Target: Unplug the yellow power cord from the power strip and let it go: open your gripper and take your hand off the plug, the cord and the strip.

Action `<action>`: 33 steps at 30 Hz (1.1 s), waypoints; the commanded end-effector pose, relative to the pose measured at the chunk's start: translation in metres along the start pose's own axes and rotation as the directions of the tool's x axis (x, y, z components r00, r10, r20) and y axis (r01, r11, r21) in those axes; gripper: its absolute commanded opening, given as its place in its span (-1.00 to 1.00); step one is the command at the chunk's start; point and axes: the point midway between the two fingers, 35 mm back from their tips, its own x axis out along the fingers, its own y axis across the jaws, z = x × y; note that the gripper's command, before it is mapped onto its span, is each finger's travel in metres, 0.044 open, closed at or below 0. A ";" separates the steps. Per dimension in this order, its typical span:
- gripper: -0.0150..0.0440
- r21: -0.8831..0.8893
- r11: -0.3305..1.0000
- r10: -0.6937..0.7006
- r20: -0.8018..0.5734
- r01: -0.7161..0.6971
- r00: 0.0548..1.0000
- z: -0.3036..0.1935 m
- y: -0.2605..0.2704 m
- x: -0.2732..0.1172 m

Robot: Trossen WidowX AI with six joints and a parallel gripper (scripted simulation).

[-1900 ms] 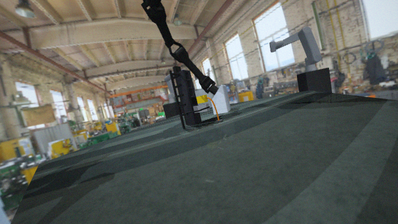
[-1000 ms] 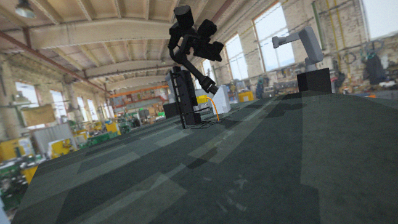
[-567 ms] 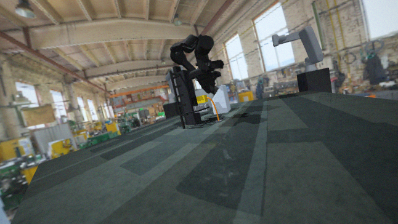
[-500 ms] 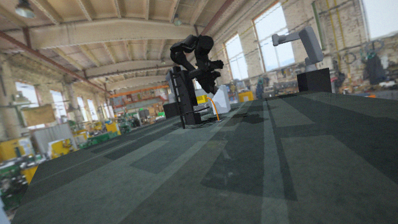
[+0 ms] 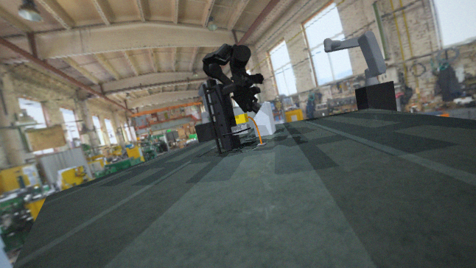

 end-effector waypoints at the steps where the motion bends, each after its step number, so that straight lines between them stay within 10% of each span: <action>1: 0.05 -0.009 1.000 0.003 -0.009 -0.003 1.000 -0.008 0.002 0.001; 33: 0.05 -0.009 1.000 0.003 -0.011 -0.003 1.000 -0.028 0.003 0.014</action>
